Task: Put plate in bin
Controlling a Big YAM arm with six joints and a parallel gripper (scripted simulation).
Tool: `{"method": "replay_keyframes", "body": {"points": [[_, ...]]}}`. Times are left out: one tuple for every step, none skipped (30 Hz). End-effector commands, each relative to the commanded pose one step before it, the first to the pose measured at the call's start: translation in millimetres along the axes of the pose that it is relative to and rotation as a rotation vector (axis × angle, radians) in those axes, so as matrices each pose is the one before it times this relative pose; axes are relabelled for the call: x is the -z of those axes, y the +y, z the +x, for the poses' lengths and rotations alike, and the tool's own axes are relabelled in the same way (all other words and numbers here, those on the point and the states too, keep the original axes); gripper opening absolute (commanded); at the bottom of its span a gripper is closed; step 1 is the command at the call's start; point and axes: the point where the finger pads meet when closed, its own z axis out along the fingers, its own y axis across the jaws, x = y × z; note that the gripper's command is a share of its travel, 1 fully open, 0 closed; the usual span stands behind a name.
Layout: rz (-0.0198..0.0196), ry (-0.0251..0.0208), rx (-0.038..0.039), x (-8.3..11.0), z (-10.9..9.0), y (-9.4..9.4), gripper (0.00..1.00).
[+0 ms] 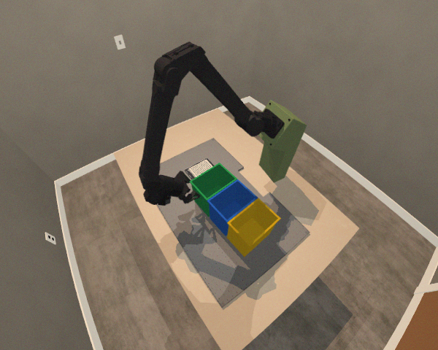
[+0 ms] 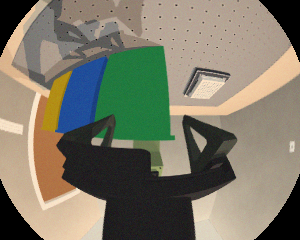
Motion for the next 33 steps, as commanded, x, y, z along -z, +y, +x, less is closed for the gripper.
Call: {"method": "replay_keyframes", "body": {"points": [[-0.00619,-0.00411,-0.00807,24.66,3.48,-8.53,1.0],[0.0,0.0,0.0,0.0,0.0,0.0,1.0],[-0.00778,0.02063,-0.00748,0.29,4.96,-1.13,1.0],[0.00018,0.0274,0.00171,-9.45,15.11,-0.8,1.0],[0.00001,0.00014,0.00002,0.08,4.85,-1.12,1.0],[0.00177,0.00015,0.00002,0.08,4.85,-1.42,1.0],[-0.00023,0.0001,0.00002,0.06,3.47,-0.76,1.0],[-0.01418,0.02885,-0.01153,0.5,5.0,-0.47,1.0],[-0.01262,0.02259,-0.01165,2.61,2.75,-0.85,1.0],[-0.009,0.00025,-0.00839,7.69,-2.15,-0.98,1.0],[0.00002,0.02699,-0.00002,-9.71,14.19,-0.95,1.0],[0.00001,0.00014,0.00001,-0.07,4.89,-0.93,1.0],[0.00134,0.00015,0.00001,-0.07,4.89,-1.16,1.0],[-0.00013,0.00009,0.00001,-0.04,3.15,-0.58,1.0],[-0.02188,-0.05404,-0.00428,-2.57,-7.44,-4.07,1.0],[-0.02091,-0.02463,-0.0047,-2.6,-0.09,-4.29,1.0],[-0.00269,-0.00355,-0.00069,-2.52,-0.01,-4.36,1.0],[0.0,0.0,0.0,0.0,0.0,0.0,1.0],[0.0,0.0,0.0,0.0,0.0,0.0,1.0],[-0.01706,-0.02778,-0.00263,-2.25,0.12,-4.54,1.0],[-0.01706,-0.02776,-0.00262,-2.17,0.18,-4.53,1.0],[-0.00244,-0.0045,-0.00041,-2.09,0.25,-4.58,1.0],[0.00045,0.00012,0.00002,-2.08,0.26,-4.59,1.0],[-0.01289,-0.03011,-0.00037,-1.72,0.46,-4.7,1.0],[-0.01291,-0.03005,-0.00033,-1.65,0.52,-4.83,1.0],[-0.00219,-0.00584,-0.00004,-1.56,0.57,-4.77,1.0],[0.00046,0.00013,0.00002,-1.54,0.58,-4.68,1.0],[-0.0086,-0.03156,0.00203,-1.14,0.85,-4.93,1.0],[-0.0086,-0.03155,0.00203,-1.08,0.89,-4.85,1.0],[-0.00176,-0.00755,0.00054,-0.99,0.94,-4.86,1.0],[-0.00431,-0.03225,0.00446,-0.64,1.18,-4.86,1.0],[-0.00433,-0.03222,0.00447,-0.59,1.22,-4.86,1.0],[-0.001,-0.00954,0.0014,-0.51,1.26,-4.86,1.0]]}}
